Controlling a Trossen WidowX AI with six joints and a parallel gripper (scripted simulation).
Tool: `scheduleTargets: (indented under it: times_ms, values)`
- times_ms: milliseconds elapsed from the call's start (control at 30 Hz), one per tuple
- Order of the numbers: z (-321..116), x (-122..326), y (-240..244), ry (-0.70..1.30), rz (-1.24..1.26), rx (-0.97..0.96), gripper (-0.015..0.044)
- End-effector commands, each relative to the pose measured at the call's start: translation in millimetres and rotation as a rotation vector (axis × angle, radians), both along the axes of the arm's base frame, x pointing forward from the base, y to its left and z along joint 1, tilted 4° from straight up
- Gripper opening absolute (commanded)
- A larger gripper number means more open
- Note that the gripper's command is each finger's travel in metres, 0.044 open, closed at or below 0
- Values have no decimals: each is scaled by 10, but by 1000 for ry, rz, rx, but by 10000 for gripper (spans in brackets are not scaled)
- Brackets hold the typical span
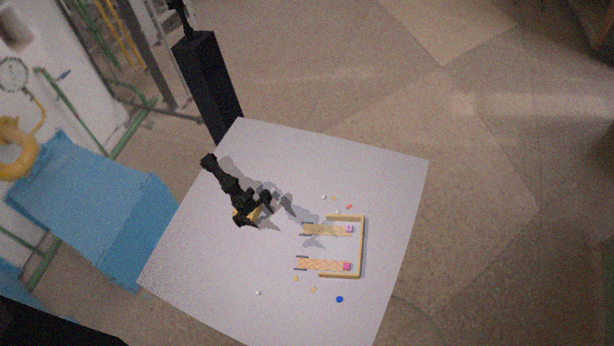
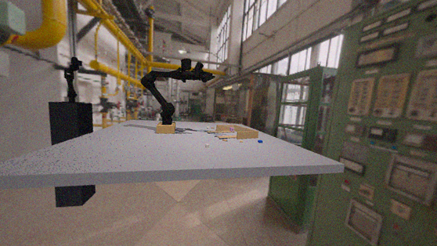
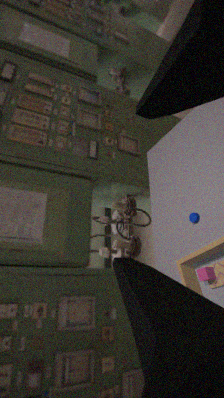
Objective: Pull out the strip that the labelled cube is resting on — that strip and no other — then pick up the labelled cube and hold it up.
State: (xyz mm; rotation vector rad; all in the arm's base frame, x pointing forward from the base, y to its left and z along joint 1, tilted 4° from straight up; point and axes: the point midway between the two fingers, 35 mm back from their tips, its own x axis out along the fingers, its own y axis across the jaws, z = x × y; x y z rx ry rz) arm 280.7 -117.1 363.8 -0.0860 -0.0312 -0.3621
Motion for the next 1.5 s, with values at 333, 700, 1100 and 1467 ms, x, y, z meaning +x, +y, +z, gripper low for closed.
scheduleTargets:
  times_ms: [333,700,1100,1467]
  values:
    - [-2035,266,1075,635,232,159,400]
    - [-2058,259,1089,643,234,158,400]
    - [-2442,528,1303,1034,292,135,164]
    - [-3136,683,1629,1598,371,90,0]
